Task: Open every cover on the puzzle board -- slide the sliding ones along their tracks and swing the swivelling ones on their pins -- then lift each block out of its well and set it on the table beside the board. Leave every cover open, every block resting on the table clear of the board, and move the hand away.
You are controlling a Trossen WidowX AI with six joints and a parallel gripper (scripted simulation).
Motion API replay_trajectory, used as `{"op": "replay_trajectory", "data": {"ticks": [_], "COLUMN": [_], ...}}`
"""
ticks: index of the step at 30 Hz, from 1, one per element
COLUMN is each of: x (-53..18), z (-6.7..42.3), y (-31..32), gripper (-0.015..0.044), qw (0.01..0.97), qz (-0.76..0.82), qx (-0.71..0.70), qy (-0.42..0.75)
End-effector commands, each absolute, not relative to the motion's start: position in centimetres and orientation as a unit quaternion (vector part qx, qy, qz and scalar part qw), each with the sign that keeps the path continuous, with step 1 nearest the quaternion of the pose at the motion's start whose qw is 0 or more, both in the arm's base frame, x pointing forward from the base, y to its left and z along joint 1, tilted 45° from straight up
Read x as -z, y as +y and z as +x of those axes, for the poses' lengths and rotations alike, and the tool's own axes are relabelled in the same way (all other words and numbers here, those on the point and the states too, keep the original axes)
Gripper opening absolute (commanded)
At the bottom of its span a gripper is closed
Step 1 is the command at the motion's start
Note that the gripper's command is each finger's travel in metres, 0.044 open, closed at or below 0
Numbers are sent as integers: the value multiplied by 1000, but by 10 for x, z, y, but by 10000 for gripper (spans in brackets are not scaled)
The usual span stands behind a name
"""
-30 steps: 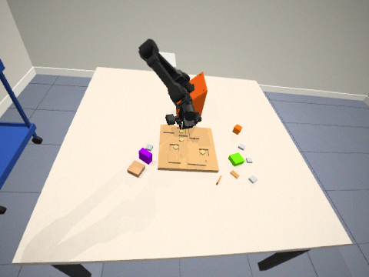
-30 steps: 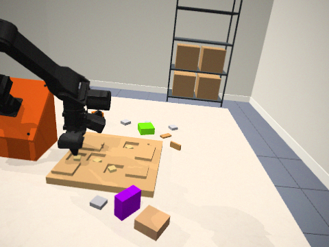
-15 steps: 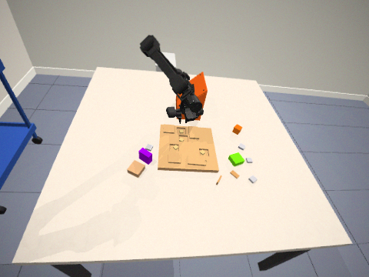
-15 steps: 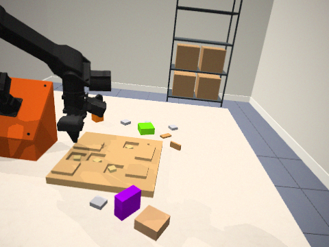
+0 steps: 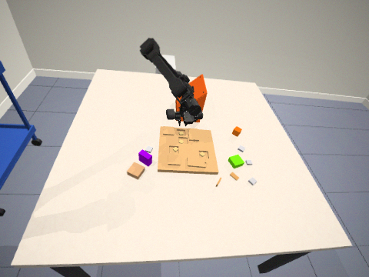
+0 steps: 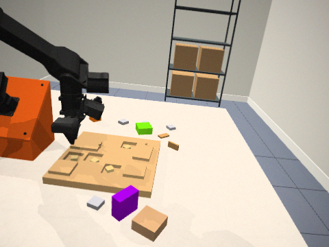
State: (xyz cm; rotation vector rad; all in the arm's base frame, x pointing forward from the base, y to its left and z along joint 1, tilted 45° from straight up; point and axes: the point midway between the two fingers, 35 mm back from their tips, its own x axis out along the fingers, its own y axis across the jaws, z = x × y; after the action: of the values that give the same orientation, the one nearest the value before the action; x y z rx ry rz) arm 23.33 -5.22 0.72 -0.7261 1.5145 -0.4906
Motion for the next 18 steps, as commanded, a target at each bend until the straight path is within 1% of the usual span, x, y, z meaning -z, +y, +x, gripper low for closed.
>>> {"op": "replay_trajectory", "data": {"ticks": [1, 18], "x": [-6, -2], "z": [233, 233], "y": [-53, -56], "gripper": [144, 144], "qw": [650, 685], "qz": [-300, -208], "qx": [235, 322], "qy": [657, 619]}}
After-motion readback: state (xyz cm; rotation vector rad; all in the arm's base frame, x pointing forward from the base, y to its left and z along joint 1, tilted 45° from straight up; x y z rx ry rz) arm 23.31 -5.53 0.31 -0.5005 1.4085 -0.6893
